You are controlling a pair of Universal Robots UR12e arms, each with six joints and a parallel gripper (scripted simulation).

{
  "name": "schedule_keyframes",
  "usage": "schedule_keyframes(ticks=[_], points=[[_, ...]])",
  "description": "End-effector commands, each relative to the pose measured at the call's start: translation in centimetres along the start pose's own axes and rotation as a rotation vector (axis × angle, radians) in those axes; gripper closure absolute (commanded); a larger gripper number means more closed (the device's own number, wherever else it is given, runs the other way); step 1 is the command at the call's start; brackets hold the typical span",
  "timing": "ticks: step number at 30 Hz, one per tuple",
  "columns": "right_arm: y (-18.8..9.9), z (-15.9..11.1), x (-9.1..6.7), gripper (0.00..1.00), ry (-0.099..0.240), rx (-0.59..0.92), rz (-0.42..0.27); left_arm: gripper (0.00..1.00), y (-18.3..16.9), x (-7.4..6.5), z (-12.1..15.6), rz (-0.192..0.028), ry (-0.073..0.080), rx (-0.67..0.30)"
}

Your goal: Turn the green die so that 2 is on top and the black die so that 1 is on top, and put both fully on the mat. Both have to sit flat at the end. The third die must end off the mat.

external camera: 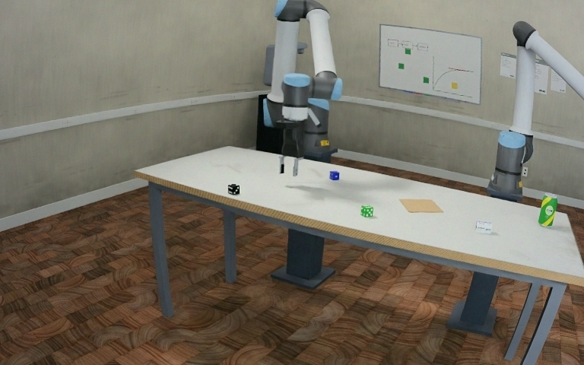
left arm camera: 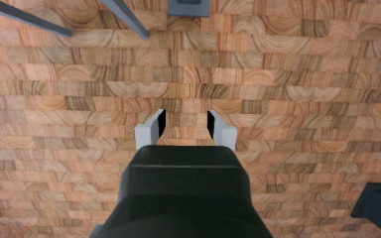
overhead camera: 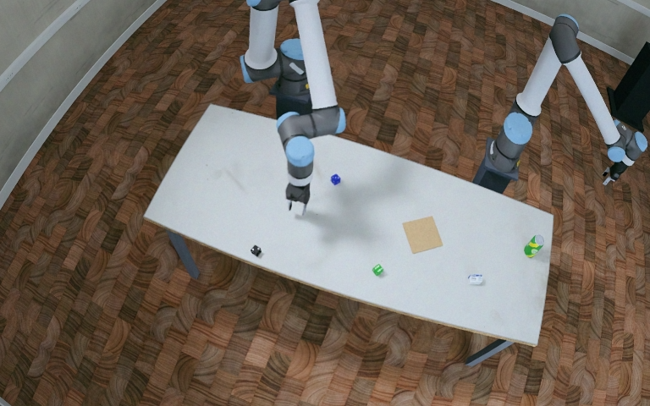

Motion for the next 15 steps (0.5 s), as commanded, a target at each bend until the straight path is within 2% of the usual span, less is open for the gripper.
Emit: schedule_keyframes(ticks=[1, 11, 13, 15], points=[[-3.4, -0.7, 0.1, 0.00, 0.000, 0.014, 0.002, 0.00, 0.1, 0.2, 0.2, 0.002, -0.001, -0.002], [-12.1, -3.2, 0.1, 0.00, 0.000, 0.014, 0.002, 0.00, 0.1, 0.2, 0.2, 0.002, -0.001, -0.002], [-13.4, -3.6, 0.1, 0.00, 0.000, 0.014, 0.002, 0.00, 0.1, 0.2, 0.2, 0.002, -0.001, -0.002], [-13.4, -3.6, 0.1, 0.00, 0.000, 0.014, 0.002, 0.00, 0.1, 0.2, 0.2, 0.002, -0.001, -0.002]])
Point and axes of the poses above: on each arm, the point where the finger pads meet when closed, its own x axis out along the fingers, its own z axis across the jaws, y = z × x, the point moved 8 cm from there along -x, back along the fingers, and after that the axes turned 8 degrees about x, right-handed, at the moved point
